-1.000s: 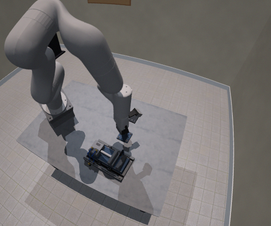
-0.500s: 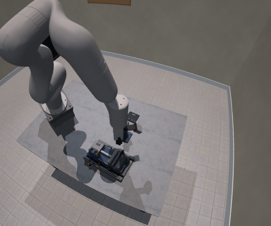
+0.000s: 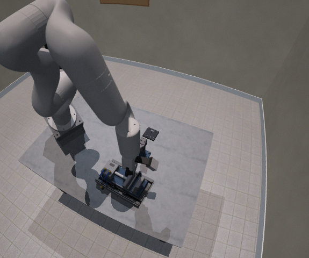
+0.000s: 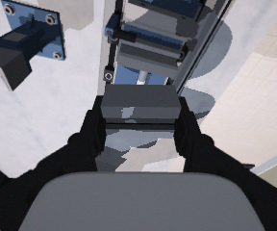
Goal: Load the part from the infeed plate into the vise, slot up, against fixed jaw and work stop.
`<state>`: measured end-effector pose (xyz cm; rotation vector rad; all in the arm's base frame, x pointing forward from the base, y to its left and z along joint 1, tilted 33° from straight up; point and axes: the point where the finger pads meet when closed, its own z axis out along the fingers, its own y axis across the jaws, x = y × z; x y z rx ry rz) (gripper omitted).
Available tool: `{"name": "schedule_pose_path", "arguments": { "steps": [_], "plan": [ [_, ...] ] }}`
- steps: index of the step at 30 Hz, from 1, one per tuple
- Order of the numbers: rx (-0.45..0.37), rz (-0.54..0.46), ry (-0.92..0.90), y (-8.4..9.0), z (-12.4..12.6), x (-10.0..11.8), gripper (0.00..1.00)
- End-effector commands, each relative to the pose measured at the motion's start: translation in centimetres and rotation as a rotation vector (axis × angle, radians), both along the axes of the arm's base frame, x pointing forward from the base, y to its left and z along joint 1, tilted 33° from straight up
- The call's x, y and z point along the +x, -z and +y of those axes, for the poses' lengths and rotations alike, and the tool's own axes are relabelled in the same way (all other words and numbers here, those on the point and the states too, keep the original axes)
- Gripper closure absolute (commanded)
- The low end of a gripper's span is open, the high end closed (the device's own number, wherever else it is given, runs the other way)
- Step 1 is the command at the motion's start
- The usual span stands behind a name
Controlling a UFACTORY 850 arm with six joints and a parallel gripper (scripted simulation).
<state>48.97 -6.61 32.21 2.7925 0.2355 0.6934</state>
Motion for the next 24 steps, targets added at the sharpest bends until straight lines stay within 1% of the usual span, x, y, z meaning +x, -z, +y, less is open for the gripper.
{"name": "schedule_pose_path", "arguments": {
  "steps": [1,6,13,24],
  "plan": [
    [0.048,-0.032,0.085,-0.7,-1.6,0.1,1.0],
    [0.079,-0.056,0.146,-1.2,-2.7,0.1,1.0],
    [0.097,-0.071,0.183,-1.5,-3.5,0.1,1.0],
    [0.108,-0.08,0.203,-1.7,-3.9,0.1,1.0]
  ]
}}
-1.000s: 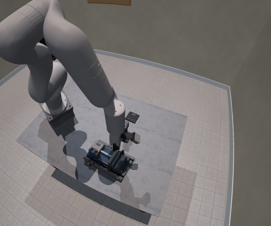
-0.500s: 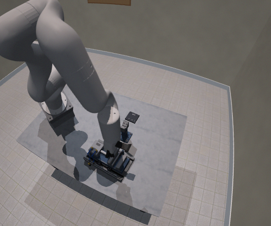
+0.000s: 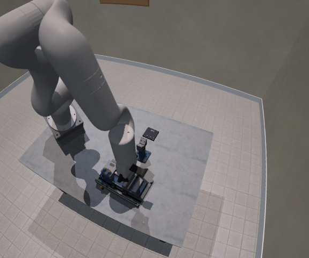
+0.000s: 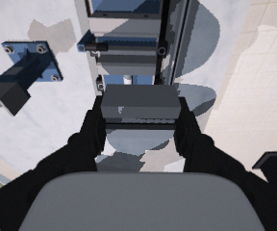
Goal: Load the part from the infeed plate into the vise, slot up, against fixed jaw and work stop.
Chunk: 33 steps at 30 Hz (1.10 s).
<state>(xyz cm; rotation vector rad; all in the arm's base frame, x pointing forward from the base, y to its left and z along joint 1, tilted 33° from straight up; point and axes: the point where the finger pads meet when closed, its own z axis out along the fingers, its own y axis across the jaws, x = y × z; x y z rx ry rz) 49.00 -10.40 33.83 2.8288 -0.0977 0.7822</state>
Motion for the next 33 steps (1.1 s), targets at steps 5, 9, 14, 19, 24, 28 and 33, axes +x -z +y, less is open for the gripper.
{"name": "schedule_pose_path", "arguments": {
  "steps": [5,9,14,19,24,28,33],
  "plan": [
    [0.001,-0.003,0.002,-0.1,-0.1,0.0,1.0],
    [0.001,-0.003,0.002,-0.1,-0.1,0.0,1.0],
    [0.001,-0.003,0.002,-0.1,-0.1,0.0,1.0],
    [0.001,-0.003,0.003,-0.1,-0.1,0.1,1.0],
    [0.001,-0.003,0.003,0.1,-0.1,0.1,1.0],
    [0.001,-0.003,0.004,0.3,-0.1,0.3,1.0],
    [0.001,-0.003,0.004,0.9,-0.3,0.6,1.0]
  ]
}}
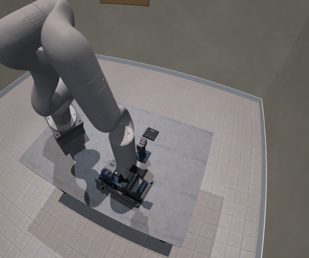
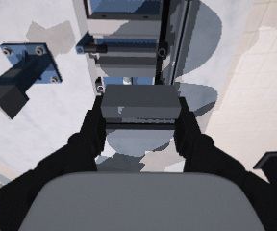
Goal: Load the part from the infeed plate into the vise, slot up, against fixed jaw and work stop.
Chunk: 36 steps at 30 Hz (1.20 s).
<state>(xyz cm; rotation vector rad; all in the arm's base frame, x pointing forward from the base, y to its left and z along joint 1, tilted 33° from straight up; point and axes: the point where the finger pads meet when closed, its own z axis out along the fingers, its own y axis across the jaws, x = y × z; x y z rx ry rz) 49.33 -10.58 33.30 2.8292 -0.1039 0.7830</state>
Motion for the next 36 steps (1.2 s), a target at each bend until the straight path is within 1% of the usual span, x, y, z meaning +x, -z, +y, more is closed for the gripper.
{"name": "schedule_pose_path", "arguments": {
  "steps": [1,17,19,34,36],
  "plan": [
    [-0.001,-0.002,0.001,0.4,-0.1,0.3,1.0],
    [-0.001,-0.002,0.001,2.8,-0.7,1.8,1.0],
    [-0.001,-0.002,0.001,2.8,-0.7,1.8,1.0],
    [-0.001,-0.002,0.001,5.1,-1.2,3.1,1.0],
    [-0.001,-0.002,0.001,5.1,-1.2,3.1,1.0]
  ]
}}
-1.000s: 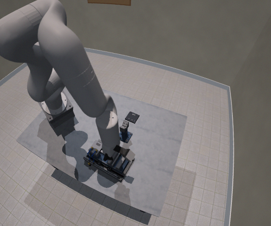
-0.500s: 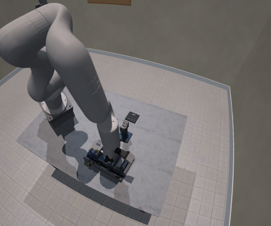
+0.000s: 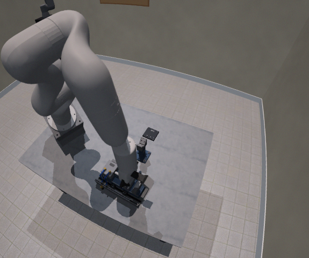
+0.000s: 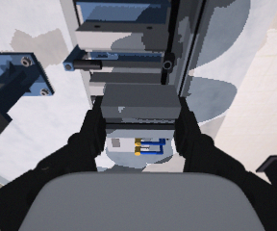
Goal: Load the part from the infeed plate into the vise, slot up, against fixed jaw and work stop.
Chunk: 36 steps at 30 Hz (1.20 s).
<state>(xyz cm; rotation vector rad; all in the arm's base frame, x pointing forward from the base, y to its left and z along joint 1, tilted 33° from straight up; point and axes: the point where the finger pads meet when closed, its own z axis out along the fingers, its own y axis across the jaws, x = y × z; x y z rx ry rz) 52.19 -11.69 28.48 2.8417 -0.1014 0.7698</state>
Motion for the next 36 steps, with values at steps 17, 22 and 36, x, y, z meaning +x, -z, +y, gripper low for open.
{"name": "schedule_pose_path", "arguments": {
  "steps": [17,22,36],
  "plan": [
    [-0.01,-0.013,0.004,1.9,-0.5,1.2,1.0],
    [-0.01,-0.013,0.004,2.2,-0.5,1.4,1.0],
    [-0.01,-0.013,0.004,2.6,-0.6,1.7,1.0]
  ]
}}
